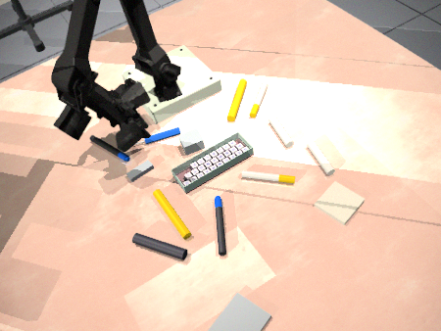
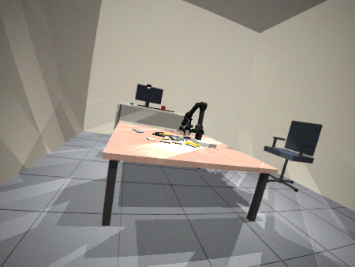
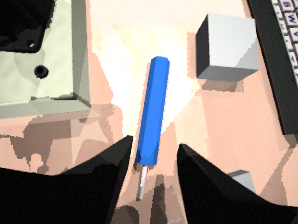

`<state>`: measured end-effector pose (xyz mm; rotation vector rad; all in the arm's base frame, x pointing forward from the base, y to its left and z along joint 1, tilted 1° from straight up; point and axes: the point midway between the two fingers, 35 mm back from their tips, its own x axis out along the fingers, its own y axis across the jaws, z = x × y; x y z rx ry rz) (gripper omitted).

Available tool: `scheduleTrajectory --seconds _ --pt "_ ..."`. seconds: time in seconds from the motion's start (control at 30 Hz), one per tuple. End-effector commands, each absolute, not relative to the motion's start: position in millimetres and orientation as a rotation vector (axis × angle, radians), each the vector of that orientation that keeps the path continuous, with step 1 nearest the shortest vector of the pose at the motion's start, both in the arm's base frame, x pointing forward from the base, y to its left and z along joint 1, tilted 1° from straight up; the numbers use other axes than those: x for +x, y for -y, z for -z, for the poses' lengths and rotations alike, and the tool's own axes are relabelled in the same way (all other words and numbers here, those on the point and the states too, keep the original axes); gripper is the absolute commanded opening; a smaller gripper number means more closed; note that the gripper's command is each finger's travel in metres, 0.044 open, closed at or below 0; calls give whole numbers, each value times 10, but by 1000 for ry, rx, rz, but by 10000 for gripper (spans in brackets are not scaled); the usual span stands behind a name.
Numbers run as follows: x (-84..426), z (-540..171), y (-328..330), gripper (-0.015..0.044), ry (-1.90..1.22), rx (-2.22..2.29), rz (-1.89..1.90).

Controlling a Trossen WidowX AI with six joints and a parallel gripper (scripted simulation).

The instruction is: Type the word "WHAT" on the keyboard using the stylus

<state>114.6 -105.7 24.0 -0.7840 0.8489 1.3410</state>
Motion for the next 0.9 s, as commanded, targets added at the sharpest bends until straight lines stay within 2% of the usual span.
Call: scheduleTrajectory --seconds 0.0,0.87 --pt "1128 -198 1028 150 -843 -775 -1348" --pt "1124 0 1028 150 -843 -775 -1348"
